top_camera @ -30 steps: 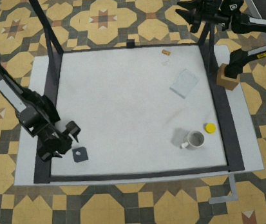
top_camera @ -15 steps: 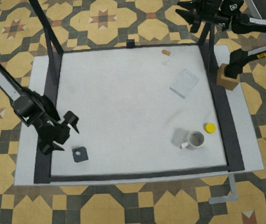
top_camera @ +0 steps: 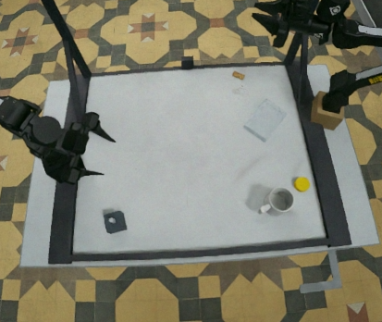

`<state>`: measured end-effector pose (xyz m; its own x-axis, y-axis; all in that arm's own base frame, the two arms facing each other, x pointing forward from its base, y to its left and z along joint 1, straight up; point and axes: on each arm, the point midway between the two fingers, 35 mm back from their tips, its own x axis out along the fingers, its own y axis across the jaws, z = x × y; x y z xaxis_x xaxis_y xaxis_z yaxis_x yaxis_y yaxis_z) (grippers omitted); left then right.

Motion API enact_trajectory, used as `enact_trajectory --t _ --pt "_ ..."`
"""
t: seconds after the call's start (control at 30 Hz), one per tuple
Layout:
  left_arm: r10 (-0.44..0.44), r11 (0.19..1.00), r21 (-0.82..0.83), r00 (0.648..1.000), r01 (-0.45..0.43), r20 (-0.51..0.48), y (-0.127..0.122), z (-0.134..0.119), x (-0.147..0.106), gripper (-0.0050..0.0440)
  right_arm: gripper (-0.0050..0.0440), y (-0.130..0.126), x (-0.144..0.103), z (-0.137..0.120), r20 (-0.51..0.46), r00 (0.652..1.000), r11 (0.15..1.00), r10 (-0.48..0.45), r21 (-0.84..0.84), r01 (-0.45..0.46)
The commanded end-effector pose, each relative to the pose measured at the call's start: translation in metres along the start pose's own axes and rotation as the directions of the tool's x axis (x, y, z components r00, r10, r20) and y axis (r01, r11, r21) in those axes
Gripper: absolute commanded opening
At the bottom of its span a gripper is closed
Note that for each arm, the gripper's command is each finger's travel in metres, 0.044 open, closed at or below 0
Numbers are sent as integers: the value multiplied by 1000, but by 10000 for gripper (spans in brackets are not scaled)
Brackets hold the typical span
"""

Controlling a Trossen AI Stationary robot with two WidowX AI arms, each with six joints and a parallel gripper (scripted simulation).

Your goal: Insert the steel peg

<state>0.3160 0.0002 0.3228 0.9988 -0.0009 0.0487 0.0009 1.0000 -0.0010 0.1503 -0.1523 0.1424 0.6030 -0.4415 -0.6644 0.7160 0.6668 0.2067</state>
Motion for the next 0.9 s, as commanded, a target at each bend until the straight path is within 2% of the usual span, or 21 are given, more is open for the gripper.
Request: enact_trajectory --t 0.0,0.1,0.17,0.33,0.5,0.67,0.73,0.77,0.87 --pt "1 1000 1 1000 -1 20 0 8 -1 200 440 36 -22 20 117 990 996 76 -59 -69" --pt "1 1000 1 1000 -1 20 0 8 -1 200 440 55 -30 29 172 976 988 132 -98 -116" --pt "1 1000 1 1000 -1 20 0 8 -1 200 440 55 -30 29 172 976 988 132 -98 -116" --pt "1 1000 1 1000 -1 20 0 8 -1 200 440 94 -38 40 224 941 958 255 -195 -213" --pt "1 1000 1 1000 -1 20 0 8 -1 200 440 144 -55 56 297 861 892 412 -326 -314" --pt "1 1000 1 1000 -1 20 0 8 -1 200 440 191 -63 61 291 788 803 542 -454 -385" --pt "1 1000 1 1000 -1 20 0 8 -1 200 440 191 -63 61 291 788 803 542 -454 -385" --pt "1 1000 1 1000 -1 20 0 8 -1 200 440 202 -70 70 327 749 786 576 -472 -399" --pt "1 1000 1 1000 -1 20 0 8 -1 200 440 221 -75 78 342 700 747 627 -517 -418"
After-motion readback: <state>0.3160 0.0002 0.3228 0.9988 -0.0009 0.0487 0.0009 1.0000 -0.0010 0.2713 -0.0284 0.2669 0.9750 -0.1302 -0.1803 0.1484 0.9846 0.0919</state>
